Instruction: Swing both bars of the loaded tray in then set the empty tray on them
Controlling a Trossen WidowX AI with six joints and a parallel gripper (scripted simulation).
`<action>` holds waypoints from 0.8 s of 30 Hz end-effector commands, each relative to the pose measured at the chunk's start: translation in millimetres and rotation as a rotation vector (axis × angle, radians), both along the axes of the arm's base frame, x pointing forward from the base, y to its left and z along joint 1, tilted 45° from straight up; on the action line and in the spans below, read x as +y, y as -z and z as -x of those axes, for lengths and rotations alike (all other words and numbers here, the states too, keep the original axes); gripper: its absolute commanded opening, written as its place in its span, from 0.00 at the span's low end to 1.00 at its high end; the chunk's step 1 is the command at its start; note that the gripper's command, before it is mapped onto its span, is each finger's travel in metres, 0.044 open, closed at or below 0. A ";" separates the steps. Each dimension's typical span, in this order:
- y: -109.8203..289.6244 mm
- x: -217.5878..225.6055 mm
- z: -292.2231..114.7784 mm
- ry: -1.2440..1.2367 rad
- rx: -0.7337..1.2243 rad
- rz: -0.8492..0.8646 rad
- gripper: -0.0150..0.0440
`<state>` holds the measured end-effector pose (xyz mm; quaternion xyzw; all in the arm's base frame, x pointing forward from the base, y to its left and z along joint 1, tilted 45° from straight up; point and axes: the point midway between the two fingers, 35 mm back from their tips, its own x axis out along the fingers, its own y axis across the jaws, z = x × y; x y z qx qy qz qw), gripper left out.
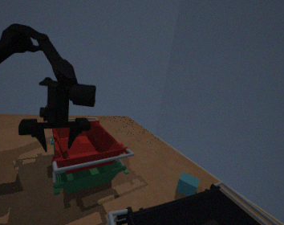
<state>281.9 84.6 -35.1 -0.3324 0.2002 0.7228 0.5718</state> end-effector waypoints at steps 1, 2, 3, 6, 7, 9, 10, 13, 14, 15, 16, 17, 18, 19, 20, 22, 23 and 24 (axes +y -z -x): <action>0.4 -0.3 0.5 0.002 0.005 0.003 0.88; 0.4 -0.3 0.5 0.002 0.005 0.003 0.90; 0.4 -0.3 0.5 0.002 0.005 0.003 0.93; 0.4 -0.3 0.5 0.002 0.005 0.003 1.00; 0.0 0.0 0.0 0.000 0.000 0.000 1.00; 0.0 0.0 0.0 0.000 0.000 0.000 1.00; 0.0 0.0 0.0 0.000 0.000 0.000 1.00; -0.8 -0.9 -0.4 0.000 0.000 0.000 1.00; -2.2 -2.6 -1.2 0.000 0.000 0.001 1.00; -4.4 -5.0 -2.3 0.001 0.000 0.002 1.00; -7.4 -8.4 -3.7 0.001 0.000 0.003 1.00; -11.3 -12.7 -5.5 0.002 0.000 0.005 1.00; -15.7 -17.5 -7.2 0.002 0.000 0.006 1.00; -20.5 -22.5 -8.8 0.002 0.000 0.007 1.00; -25.4 -27.7 -10.3 0.003 0.000 0.009 1.00; -35.7 -38.1 -12.7 0.003 0.001 0.010 1.00; -41.0 -43.3 -13.5 0.003 0.002 0.010 1.00; -46.5 -48.6 -14.2 0.003 0.002 0.011 1.00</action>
